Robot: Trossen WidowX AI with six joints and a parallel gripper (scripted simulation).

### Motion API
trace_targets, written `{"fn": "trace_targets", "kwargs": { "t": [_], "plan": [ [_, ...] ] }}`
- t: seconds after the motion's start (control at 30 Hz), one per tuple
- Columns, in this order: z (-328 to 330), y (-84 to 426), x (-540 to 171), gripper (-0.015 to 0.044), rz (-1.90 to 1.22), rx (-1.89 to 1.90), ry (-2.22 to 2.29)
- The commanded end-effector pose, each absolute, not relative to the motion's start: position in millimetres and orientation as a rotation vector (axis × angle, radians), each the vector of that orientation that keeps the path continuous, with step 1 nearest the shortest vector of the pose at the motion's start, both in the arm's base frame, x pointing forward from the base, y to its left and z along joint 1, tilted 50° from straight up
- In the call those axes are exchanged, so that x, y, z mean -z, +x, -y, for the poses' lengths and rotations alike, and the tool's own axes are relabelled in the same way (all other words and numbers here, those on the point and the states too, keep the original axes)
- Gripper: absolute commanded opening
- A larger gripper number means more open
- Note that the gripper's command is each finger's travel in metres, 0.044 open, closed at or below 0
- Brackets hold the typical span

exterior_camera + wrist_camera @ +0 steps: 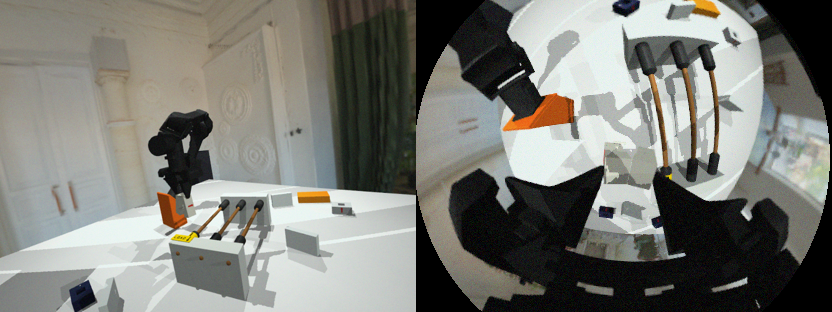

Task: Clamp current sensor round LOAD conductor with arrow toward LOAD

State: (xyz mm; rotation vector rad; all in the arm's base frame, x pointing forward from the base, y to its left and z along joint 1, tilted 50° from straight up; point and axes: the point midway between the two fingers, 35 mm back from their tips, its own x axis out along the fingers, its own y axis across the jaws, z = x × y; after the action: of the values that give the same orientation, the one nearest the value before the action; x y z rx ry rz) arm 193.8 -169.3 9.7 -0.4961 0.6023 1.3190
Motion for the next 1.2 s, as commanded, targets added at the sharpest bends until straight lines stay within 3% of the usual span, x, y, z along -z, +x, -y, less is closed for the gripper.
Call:
{"fn": "trace_targets", "kwargs": {
  "t": [0.0,1.17],
  "plan": [
    [170,198,-10,0.0,-0.677,-1.271,-0.395],
    [168,226,-14,0.0,-1.268,-0.705,0.546]
  ]
}}
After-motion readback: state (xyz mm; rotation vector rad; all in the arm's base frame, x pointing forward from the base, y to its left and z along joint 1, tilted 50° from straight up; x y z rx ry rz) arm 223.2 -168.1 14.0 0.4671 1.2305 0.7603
